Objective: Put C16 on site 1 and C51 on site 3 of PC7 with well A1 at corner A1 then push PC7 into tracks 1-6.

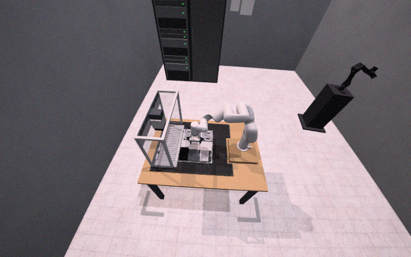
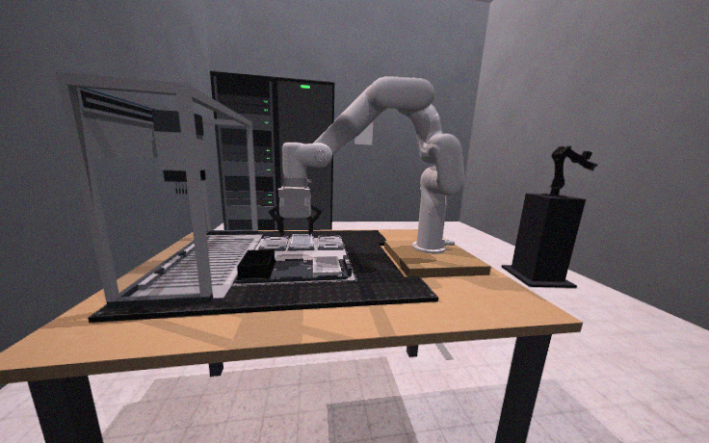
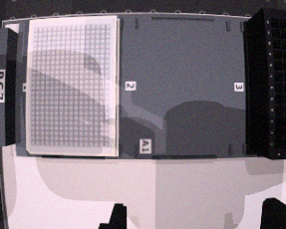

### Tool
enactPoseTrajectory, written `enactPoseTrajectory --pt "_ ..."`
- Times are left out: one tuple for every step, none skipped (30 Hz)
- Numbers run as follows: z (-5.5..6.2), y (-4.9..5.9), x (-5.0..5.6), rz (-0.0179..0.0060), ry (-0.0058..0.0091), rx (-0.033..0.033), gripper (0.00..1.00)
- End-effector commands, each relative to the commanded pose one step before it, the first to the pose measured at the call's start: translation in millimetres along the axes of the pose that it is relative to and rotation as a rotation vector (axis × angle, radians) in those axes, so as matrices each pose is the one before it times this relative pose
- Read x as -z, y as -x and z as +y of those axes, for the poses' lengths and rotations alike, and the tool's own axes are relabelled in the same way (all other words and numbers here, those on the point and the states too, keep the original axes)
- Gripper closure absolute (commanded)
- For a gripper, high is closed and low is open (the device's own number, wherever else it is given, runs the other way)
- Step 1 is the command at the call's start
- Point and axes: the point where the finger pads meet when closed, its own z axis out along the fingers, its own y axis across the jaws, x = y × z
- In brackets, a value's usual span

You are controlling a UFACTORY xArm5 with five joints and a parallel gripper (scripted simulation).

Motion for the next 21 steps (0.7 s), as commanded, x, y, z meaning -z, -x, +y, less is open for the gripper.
enactPoseTrajectory --pt "1.62 -0.17 8.57 -0.00197 0.00535 0.00000 0.00" --pt "0.00 0.00 1.67 0.00000 0.00000 0.00000 0.00" --pt "0.00 0.00 1.67 0.00000 0.00000 0.00000 0.00" --pt "0.00 0.00 1.67 0.00000 0.00000 0.00000 0.00" --pt "0.00 0.00 1.67 0.00000 0.00000 0.00000 0.00" --pt "0.00 0.00 1.67 0.00000 0.00000 0.00000 0.00" --pt "0.00 0.00 1.67 0.00000 0.00000 0.00000 0.00" --pt "0.00 0.00 1.67 0.00000 0.00000 0.00000 0.00" --pt "0.00 0.00 1.67 0.00000 0.00000 0.00000 0.00" --pt "0.00 0.00 1.67 0.00000 0.00000 0.00000 0.00" --pt "0.00 0.00 0.00 0.00000 0.00000 0.00000 0.00" --pt "0.00 0.00 0.00 0.00000 0.00000 0.00000 0.00" --pt "0.00 0.00 1.67 0.00000 0.00000 0.00000 0.00" --pt "0.00 0.00 1.67 0.00000 0.00000 0.00000 0.00" --pt "0.00 0.00 1.56 0.00000 0.00000 0.00000 0.00" --pt "0.00 0.00 0.00 0.00000 0.00000 0.00000 0.00" --pt "0.00 0.00 0.00 0.00000 0.00000 0.00000 0.00" --pt "0.00 0.00 0.00 0.00000 0.00000 0.00000 0.00" --pt "0.00 0.00 0.00 0.00000 0.00000 0.00000 0.00" --pt "0.00 0.00 0.00 0.00000 0.00000 0.00000 0.00" --pt "0.00 0.00 0.00 0.00000 0.00000 0.00000 0.00"
